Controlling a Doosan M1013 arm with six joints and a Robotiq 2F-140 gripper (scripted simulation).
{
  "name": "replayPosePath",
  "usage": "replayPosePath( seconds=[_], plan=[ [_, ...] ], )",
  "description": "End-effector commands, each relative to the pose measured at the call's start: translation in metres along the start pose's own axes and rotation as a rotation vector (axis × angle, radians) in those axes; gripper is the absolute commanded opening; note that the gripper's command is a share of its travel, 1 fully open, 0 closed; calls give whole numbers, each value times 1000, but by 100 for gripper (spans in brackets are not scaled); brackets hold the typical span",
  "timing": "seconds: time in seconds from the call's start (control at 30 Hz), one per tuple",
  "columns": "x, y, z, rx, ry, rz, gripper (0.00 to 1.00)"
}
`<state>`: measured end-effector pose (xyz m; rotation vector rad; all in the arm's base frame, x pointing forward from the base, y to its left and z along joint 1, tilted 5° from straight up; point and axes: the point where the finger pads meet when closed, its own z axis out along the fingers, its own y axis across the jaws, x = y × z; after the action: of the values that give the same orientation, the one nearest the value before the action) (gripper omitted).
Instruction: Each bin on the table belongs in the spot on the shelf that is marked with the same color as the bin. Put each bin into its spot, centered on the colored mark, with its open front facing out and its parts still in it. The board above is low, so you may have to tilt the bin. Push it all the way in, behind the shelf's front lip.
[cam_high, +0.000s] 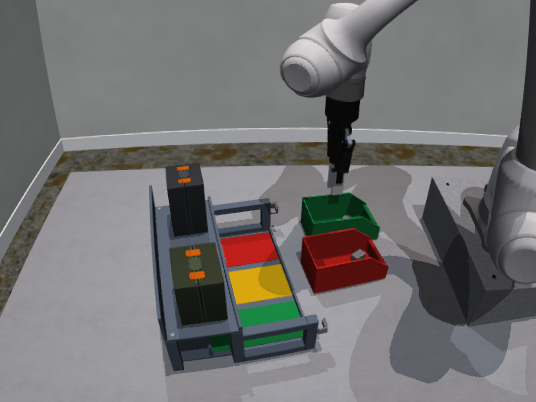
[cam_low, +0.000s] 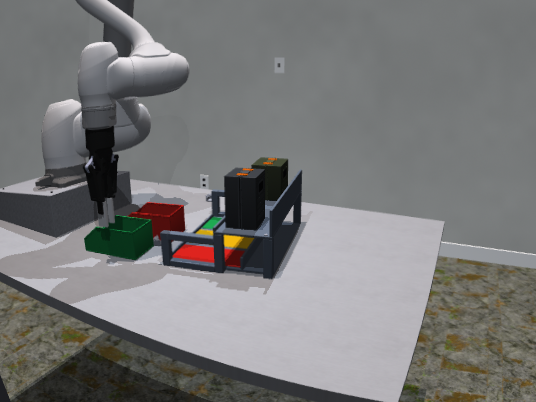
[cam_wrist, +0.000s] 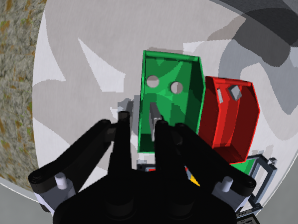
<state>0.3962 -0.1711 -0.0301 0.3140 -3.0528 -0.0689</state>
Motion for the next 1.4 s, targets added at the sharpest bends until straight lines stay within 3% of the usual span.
replayPosePath(
  seconds=[0.0, 0.77, 1.37],
  plan=[
    [0, 0, 0, 0, 0, 0, 24],
    [0, 0, 1, 0, 0, 0, 24],
    [0, 0, 16, 0, 0, 0, 24]
  ],
)
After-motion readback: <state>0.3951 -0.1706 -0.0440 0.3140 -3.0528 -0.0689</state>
